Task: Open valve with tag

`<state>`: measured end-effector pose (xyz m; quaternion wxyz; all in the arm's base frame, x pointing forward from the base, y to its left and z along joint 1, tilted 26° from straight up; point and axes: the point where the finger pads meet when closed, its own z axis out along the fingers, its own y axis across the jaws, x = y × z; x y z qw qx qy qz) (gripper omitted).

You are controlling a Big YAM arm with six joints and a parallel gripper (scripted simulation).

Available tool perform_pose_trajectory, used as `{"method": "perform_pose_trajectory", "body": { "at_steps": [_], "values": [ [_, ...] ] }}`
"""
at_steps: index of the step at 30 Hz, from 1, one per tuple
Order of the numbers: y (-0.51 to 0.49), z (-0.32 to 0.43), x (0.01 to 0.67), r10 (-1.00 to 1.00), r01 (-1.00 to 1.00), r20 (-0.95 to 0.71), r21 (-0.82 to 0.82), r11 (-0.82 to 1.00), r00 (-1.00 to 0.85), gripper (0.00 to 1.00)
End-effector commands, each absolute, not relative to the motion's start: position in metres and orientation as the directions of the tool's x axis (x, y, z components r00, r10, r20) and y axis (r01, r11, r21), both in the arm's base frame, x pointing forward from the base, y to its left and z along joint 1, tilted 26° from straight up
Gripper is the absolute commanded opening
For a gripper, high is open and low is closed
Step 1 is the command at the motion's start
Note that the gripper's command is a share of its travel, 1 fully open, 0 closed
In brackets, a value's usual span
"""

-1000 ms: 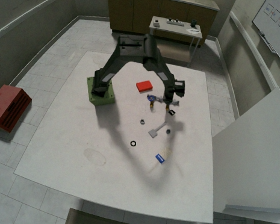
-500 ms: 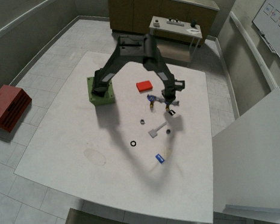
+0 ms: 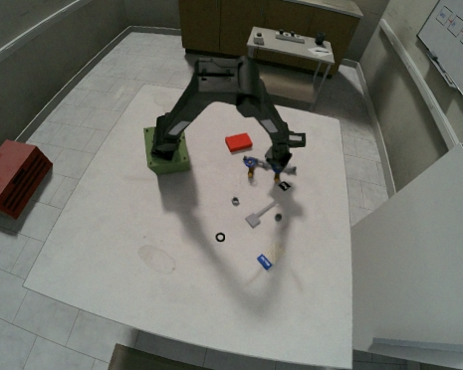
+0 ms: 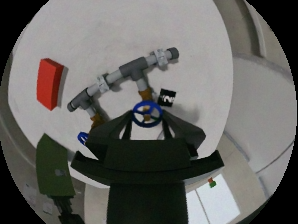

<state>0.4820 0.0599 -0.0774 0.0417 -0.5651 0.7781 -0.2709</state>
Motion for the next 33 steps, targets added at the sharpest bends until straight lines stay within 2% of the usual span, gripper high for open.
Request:
{"method": "perform_pose_trajectory", "body": {
  "at_steps": [1, 32, 33],
  "values": [
    [0.0549, -0.0797, 0.4959, -0.923, -0.917, 0.369, -0.397, -0.046, -0.114, 0.00],
    [0.0549, -0.0797, 0.4959, -0.923, -0.917, 0.369, -0.397, -0.047, -0.112, 0.00],
    [0.0549, -0.0797, 0.4959, -0.923, -0.917, 0.369, -0.397, -0.047, -0.112, 1.00]
  ]
}}
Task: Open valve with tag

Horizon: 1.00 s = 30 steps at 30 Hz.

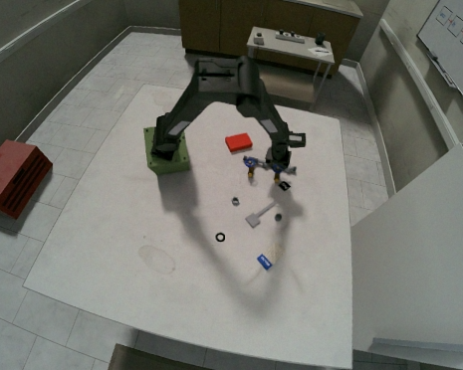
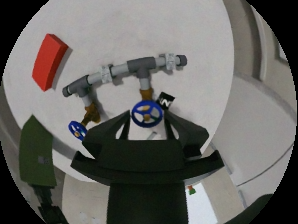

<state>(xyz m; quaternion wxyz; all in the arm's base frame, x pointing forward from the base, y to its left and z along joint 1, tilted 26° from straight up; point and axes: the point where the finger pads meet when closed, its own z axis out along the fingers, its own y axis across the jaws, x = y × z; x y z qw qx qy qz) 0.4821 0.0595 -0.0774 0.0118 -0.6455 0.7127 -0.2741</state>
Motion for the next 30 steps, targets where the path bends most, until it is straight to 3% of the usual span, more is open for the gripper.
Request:
{"method": "perform_pose_trajectory", "body": {
  "at_steps": [1, 30],
  "values": [
    [0.0549, -0.0797, 0.4959, -0.923, -0.917, 0.369, -0.397, -0.047, -0.112, 1.00],
    [0.0575, -0.0798, 0.4956, -0.925, -0.906, 0.337, -0.422, 0.017, -0.175, 1.00]
  ]
}}
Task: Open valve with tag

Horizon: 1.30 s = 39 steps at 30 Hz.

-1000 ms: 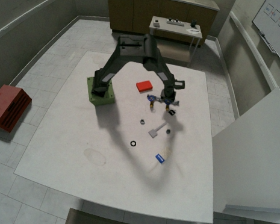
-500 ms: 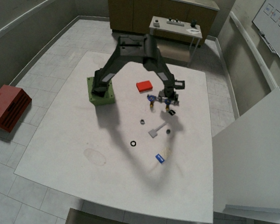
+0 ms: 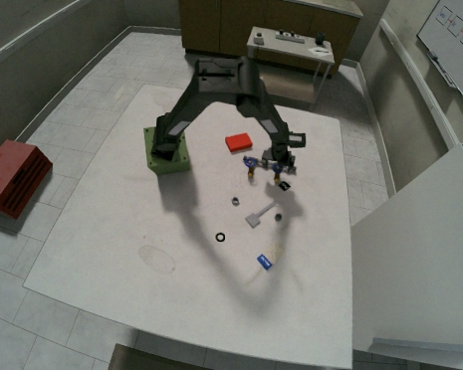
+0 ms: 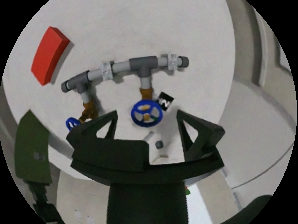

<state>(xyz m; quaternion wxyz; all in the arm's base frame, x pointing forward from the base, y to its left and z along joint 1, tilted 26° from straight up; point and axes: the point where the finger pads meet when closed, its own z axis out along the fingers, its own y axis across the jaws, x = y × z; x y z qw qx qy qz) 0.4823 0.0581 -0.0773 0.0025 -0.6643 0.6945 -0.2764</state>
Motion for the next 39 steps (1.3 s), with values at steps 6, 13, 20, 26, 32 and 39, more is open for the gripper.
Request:
{"method": "perform_pose_trajectory", "body": {
  "at_steps": [6, 13, 20, 26, 32, 39],
  "values": [
    [0.0575, -0.0799, 0.4955, -0.918, -0.883, 0.291, -0.455, 0.114, -0.269, 1.00],
    [0.0568, -0.0806, 0.4932, -0.822, -0.742, 0.125, -0.521, 0.422, -0.556, 1.00],
    [0.0559, -0.0811, 0.4911, -0.643, -0.528, -0.041, -0.532, 0.662, -0.765, 1.00],
    [0.0559, -0.0811, 0.4911, -0.329, -0.181, -0.255, -0.472, 0.863, -0.909, 1.00],
    [0.0559, -0.0810, 0.4911, -0.031, 0.128, -0.406, -0.358, 0.925, -0.913, 1.00],
    [0.0565, -0.0801, 0.4930, 0.298, 0.443, -0.516, -0.184, 0.877, -0.803, 1.00]
  ]
}}
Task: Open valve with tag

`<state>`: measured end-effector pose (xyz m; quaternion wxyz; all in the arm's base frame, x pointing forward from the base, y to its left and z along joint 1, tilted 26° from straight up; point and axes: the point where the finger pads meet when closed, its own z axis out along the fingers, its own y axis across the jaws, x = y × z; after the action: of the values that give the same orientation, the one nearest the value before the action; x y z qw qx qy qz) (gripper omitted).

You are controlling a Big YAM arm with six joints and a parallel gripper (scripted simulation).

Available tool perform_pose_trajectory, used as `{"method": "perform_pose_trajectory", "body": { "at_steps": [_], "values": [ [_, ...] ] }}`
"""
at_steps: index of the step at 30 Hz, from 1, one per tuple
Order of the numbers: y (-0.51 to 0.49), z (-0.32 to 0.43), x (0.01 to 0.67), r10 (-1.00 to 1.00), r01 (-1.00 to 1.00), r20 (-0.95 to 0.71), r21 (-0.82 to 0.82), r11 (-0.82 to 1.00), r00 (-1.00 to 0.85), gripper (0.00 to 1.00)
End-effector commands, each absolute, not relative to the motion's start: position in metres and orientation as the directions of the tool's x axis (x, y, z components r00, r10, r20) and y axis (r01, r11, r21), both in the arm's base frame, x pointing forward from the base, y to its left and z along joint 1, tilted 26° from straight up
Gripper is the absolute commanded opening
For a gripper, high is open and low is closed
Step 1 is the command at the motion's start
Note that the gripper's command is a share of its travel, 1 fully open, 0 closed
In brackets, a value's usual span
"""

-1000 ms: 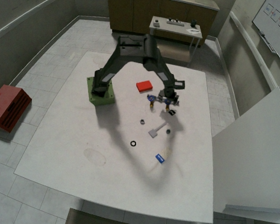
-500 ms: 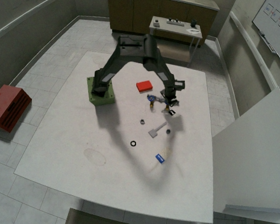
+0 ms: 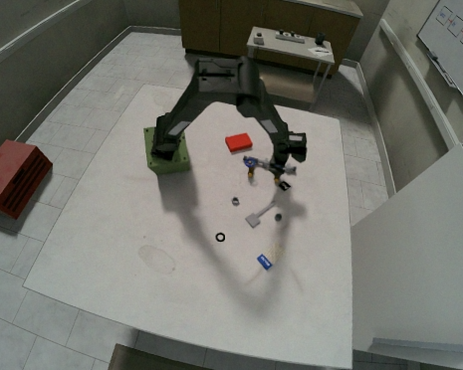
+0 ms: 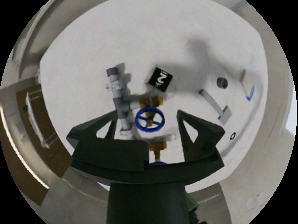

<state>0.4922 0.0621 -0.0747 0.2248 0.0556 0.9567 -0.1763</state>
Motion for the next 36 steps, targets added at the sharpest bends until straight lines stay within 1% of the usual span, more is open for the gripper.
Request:
{"method": "perform_pose_trajectory", "body": {
  "at_steps": [1, 5, 10, 13, 15, 16, 19, 29, 30, 36],
  "values": [
    [0.0570, -0.0791, 0.4948, 0.346, 0.488, -0.527, -0.153, 0.860, -0.776, 1.00],
    [0.0571, -0.0790, 0.4951, 0.527, 0.646, -0.550, -0.030, 0.762, -0.648, 1.00],
    [0.0570, -0.0790, 0.4951, 0.716, 0.800, -0.537, 0.121, 0.588, -0.445, 1.00],
    [0.0570, -0.0790, 0.4950, 0.804, 0.864, -0.509, 0.204, 0.459, -0.307, 1.00],
    [0.0570, -0.0790, 0.4950, 0.804, 0.864, -0.509, 0.204, 0.459, -0.307, 1.00],
    [0.0570, -0.0790, 0.4950, 0.860, 0.903, -0.475, 0.265, 0.339, -0.184, 1.00],
    [0.0570, -0.0790, 0.4950, 0.901, 0.927, -0.431, 0.319, 0.199, -0.045, 1.00],
    [0.0570, -0.0792, 0.4948, 0.903, 0.927, -0.428, 0.322, 0.192, -0.039, 1.00],
    [0.0570, -0.0792, 0.4948, 0.903, 0.927, -0.428, 0.322, 0.192, -0.039, 0.00],
    [0.0576, -0.0791, 0.4964, 0.905, 0.923, -0.424, 0.333, 0.191, -0.034, 0.00]
  ]
}}
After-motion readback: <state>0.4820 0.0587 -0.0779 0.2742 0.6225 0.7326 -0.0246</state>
